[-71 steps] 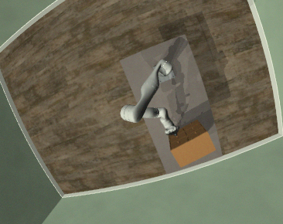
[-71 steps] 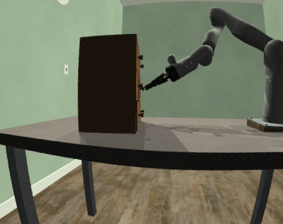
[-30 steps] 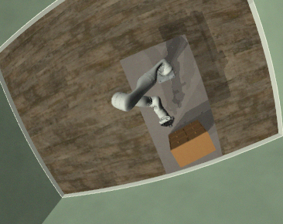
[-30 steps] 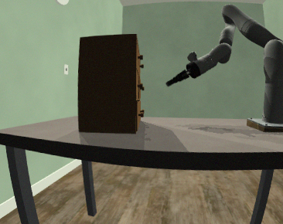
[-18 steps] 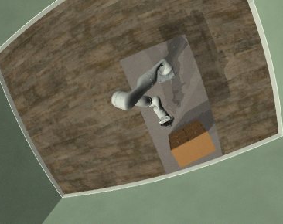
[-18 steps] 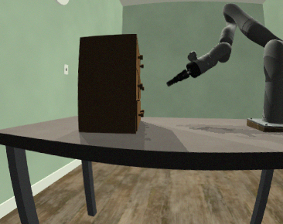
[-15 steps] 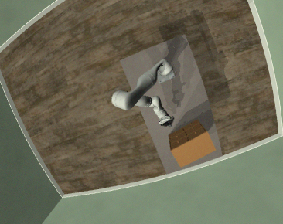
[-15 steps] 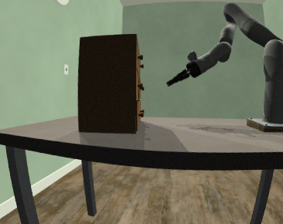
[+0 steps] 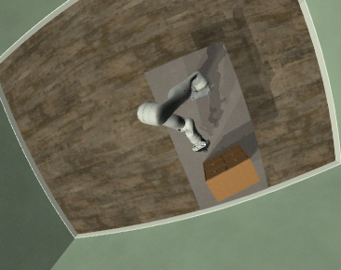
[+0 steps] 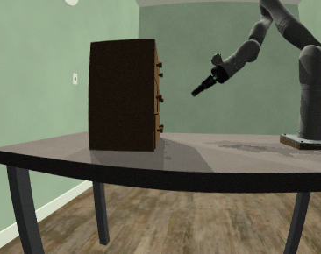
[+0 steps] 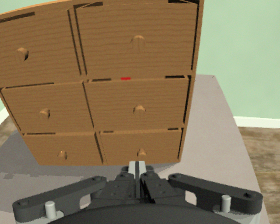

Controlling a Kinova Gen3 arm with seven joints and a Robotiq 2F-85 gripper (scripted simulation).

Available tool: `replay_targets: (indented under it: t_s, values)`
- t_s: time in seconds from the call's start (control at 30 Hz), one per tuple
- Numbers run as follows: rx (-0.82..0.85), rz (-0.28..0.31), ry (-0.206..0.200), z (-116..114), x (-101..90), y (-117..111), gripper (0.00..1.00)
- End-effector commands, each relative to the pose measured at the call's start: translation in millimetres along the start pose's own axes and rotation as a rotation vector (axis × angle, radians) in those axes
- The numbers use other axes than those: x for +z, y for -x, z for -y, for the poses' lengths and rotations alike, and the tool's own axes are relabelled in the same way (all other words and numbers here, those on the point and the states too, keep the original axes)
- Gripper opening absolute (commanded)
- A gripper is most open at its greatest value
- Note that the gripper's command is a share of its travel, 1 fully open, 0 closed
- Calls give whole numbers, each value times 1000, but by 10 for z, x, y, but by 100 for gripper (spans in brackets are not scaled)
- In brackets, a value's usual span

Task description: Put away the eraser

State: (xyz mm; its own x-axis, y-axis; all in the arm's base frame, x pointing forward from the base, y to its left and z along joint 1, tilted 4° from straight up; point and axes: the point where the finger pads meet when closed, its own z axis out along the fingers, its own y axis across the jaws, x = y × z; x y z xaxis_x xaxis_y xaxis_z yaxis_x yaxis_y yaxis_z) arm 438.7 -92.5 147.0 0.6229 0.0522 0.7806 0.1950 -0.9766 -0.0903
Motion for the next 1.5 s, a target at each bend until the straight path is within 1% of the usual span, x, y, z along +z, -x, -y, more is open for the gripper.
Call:
replay_targets:
  t_s: [0.0, 0.23, 0.47, 0.53, 1.03, 1.1, 1.3, 1.47]
  values:
    - [-14, 9, 17, -61, -55, -64, 0]
    - [-13, 106, 18, -58, -170, -91, 0]
    - [-12, 224, 18, -56, -310, -125, 0]
    - [-12, 224, 18, -56, -310, -125, 0]
    - [-9, 523, 20, -47, -666, -211, 0]
    - [-9, 523, 20, -47, -666, -211, 0]
    - [-8, 640, 20, -44, -804, -245, 0]
    - [-7, 725, 21, -42, -907, -269, 0]
